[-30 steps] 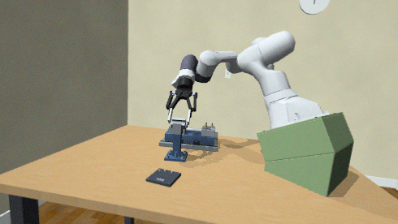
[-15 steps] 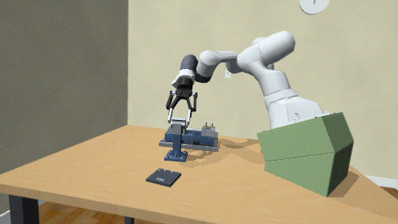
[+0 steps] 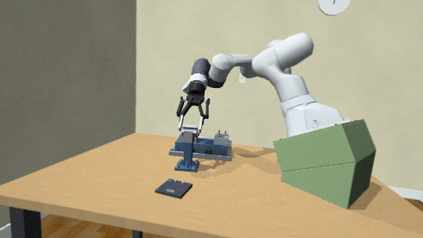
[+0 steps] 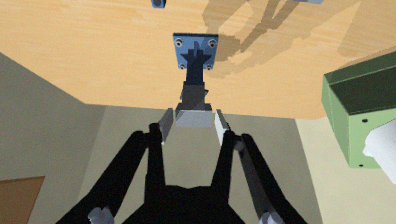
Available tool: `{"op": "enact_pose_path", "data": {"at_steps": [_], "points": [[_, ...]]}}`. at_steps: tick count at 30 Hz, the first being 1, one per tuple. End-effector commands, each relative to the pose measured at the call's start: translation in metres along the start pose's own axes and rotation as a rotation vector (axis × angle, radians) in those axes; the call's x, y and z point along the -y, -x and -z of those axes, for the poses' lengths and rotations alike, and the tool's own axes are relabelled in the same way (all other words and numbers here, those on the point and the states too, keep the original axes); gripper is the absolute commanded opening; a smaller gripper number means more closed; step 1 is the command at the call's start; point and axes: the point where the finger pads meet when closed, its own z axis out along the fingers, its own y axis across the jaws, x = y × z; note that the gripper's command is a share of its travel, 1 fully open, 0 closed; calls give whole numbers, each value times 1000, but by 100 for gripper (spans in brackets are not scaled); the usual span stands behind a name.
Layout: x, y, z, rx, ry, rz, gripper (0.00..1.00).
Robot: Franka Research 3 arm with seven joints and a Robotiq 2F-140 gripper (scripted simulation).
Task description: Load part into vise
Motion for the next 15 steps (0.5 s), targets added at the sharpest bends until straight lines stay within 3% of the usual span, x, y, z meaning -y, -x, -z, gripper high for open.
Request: {"op": "enact_pose_path", "data": {"at_steps": [1, 15], "points": [[1, 0, -1, 1, -3, 5, 51], [0, -2, -2, -8, -3, 5, 51]]}}
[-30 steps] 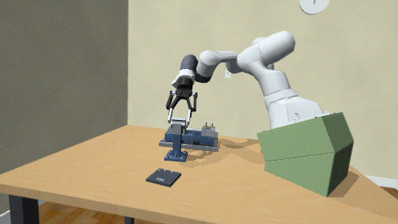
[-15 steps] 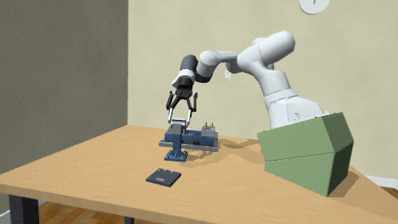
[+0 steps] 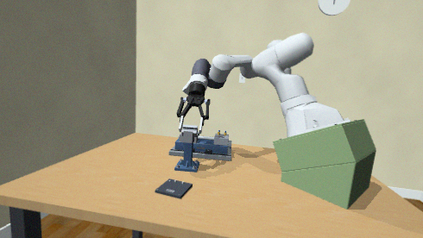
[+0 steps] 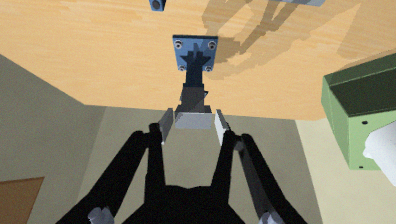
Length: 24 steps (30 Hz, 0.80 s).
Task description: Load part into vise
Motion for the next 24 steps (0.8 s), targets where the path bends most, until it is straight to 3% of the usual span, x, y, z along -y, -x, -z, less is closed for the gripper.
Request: {"op": "enact_pose_path", "data": {"at_steps": [1, 24], "points": [[1, 1, 0, -3, -3, 4, 51], [1, 3, 0, -79, -3, 4, 51]]}}
